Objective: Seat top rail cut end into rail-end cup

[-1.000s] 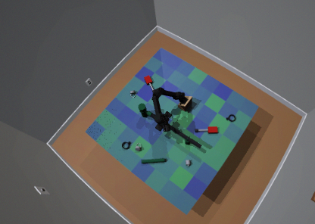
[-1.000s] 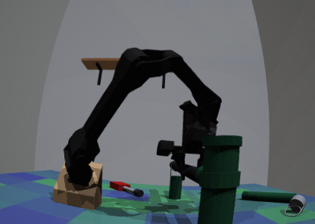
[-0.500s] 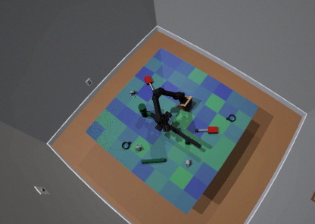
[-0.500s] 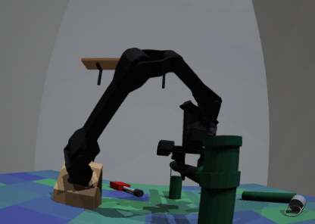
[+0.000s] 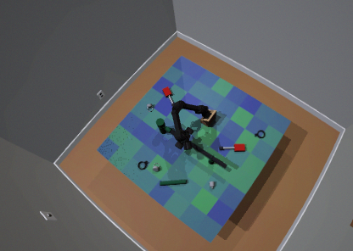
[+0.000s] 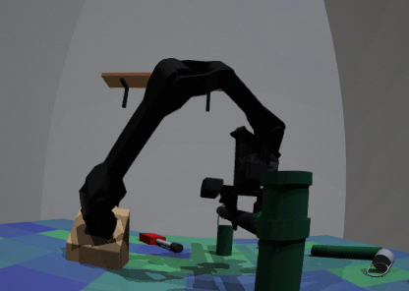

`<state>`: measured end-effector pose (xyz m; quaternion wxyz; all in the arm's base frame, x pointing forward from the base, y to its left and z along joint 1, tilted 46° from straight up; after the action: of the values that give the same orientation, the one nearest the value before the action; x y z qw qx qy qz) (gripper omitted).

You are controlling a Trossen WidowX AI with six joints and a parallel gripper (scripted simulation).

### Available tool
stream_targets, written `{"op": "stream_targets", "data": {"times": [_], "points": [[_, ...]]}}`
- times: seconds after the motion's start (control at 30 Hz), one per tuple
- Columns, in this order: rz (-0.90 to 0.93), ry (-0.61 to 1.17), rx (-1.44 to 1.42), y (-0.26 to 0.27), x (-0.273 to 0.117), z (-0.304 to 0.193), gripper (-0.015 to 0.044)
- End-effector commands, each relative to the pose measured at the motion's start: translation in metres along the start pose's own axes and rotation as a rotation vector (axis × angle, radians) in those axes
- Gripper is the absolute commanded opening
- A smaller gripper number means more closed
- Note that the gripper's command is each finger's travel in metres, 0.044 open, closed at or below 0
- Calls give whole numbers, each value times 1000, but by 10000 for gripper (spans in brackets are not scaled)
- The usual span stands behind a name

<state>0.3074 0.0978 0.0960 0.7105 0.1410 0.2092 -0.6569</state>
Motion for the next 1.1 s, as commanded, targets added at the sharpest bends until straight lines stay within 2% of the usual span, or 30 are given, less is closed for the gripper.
{"op": "stream_targets", "data": {"times": [0.0,1.07], "points": [[16,-21,-4,2,-3,6,0],[-1,0,0,3,-1,9,0]]}}
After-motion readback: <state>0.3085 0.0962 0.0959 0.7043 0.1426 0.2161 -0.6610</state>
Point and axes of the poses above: the point midway between the two fingers, 35 mm back from their tips, its own x axis out along the fingers, its own y axis across the jaws, z = x × y, the point moved 6 cm from there along -x, back along the fingers, and after that the axes turned 2 degrees about -x, right-handed, at the moved point
